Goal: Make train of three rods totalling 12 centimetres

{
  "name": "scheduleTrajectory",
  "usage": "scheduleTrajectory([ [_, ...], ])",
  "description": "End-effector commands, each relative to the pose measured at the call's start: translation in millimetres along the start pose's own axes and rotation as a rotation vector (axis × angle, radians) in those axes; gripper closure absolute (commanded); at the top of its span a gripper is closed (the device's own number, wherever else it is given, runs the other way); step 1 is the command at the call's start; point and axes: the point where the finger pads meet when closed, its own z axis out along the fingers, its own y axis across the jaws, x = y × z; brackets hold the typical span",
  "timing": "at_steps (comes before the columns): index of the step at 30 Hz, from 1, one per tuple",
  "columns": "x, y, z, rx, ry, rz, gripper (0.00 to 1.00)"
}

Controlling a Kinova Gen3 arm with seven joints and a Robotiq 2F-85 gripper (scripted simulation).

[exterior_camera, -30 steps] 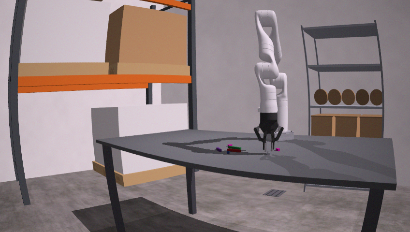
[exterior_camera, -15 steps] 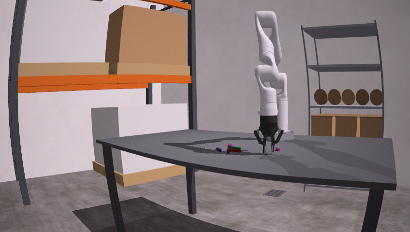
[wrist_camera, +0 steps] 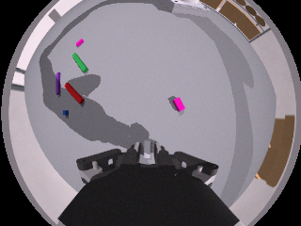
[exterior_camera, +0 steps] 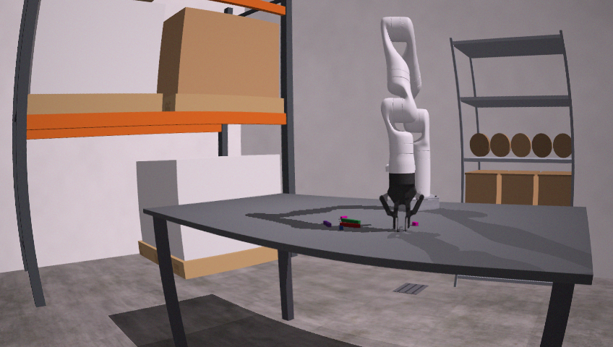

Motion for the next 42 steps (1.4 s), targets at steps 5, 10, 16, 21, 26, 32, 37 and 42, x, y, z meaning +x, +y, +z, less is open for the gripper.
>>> scheduleTrajectory([
  [5,0.6,-0.3,0.9,0.001,0.0,-0.017,0.76],
  [10,0.6,-0.3,0.9,0.001,0.0,-0.017,0.76],
  [16,0.6,-0.3,0.9,0.001,0.0,-0.017,0.76],
  [21,0.6,-0.3,0.9,0.001,0.0,-0.017,0.76],
  [26,0.6,-0.3,0.9,0.001,0.0,-0.017,0.95],
  [32,0.6,-0.3,0.9,0.001,0.0,-0.017,0.95],
  [37,0.6,-0.3,0.9,0.001,0.0,-0.017,0.95],
  [42,0.6,-0.3,0.9,0.001,0.0,-0.017,0.95],
])
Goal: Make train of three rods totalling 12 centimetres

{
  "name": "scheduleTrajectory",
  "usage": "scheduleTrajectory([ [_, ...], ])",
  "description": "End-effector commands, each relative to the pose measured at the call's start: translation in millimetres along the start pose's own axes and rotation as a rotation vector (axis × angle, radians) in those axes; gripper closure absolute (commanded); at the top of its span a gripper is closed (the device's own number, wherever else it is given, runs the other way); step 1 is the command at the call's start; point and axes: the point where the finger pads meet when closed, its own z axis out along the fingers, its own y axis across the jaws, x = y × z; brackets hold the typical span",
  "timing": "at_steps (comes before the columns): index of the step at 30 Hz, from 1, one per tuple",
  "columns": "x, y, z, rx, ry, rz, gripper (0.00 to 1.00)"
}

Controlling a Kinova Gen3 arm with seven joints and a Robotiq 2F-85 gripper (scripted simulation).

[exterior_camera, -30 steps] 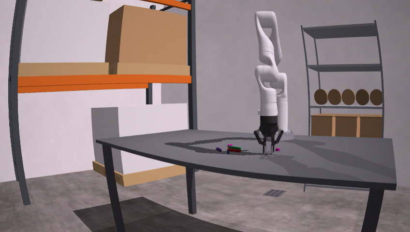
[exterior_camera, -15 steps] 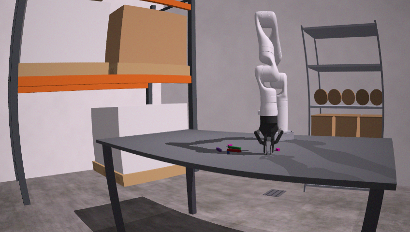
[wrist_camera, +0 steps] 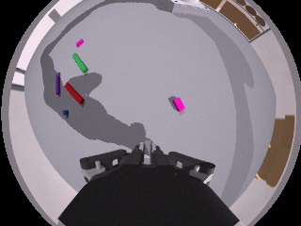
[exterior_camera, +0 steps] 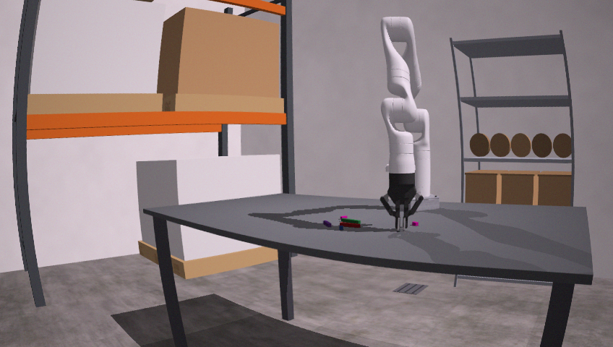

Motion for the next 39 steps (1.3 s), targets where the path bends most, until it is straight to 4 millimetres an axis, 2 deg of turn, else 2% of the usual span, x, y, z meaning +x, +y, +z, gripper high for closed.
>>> scheduleTrajectory([
  [1,0.6,-0.3,1.0,0.001,0.0,-0.017,0.95],
  [16,0.6,-0.2,0.9,0.001,0.0,-0.017,0.95],
  [20,1.7,0.4,-6.3,-0.001,0.003,-0.017,0.95],
  [25,-0.1,0.3,-30.1,-0.001,0.0,-0.017,0.95],
  [27,-0.1,0.3,-30.1,-0.001,0.0,-0.017,0.95],
  [34,-1.3,0.4,-76.8,-0.001,-0.003,-0.018,0.95],
  [39,-1.3,0.5,-97.7,-0.002,-0.003,-0.018,0.95],
])
